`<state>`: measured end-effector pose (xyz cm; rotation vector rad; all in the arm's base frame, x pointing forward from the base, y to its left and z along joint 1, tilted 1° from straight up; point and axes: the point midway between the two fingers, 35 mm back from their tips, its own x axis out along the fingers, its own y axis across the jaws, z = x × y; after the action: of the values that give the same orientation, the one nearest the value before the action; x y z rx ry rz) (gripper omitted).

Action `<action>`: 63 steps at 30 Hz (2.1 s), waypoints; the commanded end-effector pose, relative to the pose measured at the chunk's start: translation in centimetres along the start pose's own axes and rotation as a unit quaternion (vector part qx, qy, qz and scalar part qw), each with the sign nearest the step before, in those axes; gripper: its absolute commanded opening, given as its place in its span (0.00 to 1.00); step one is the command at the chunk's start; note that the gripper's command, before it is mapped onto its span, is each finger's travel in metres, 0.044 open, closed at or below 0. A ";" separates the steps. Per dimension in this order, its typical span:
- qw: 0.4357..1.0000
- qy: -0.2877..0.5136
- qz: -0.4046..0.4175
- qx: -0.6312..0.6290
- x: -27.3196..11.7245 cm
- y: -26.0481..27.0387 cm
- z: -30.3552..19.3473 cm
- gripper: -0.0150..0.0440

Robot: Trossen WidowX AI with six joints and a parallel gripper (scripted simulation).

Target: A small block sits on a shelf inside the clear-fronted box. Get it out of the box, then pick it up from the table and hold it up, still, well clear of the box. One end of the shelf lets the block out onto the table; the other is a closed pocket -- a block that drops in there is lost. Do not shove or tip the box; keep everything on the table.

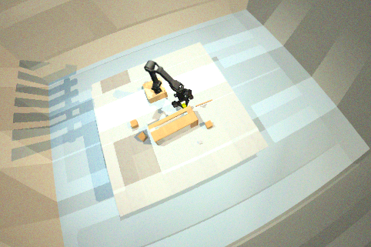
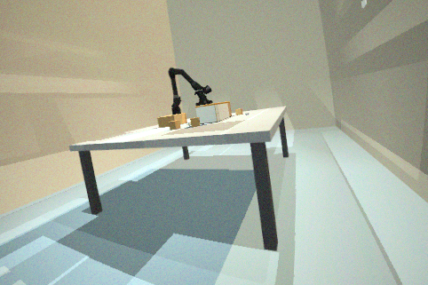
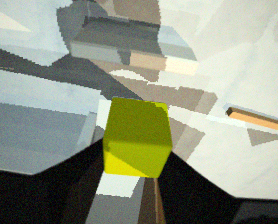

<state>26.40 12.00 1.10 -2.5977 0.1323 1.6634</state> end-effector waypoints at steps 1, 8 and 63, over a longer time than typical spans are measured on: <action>1.000 0.002 -0.007 -0.004 -0.8 -0.1 -0.4 0.25; 0.997 0.004 -0.036 -0.061 -3.4 0.5 -1.5 0.25; 0.971 0.041 -0.104 -0.211 -10.3 2.6 -2.6 0.25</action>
<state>24.23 9.53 11.49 -2.8444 -0.5215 1.6607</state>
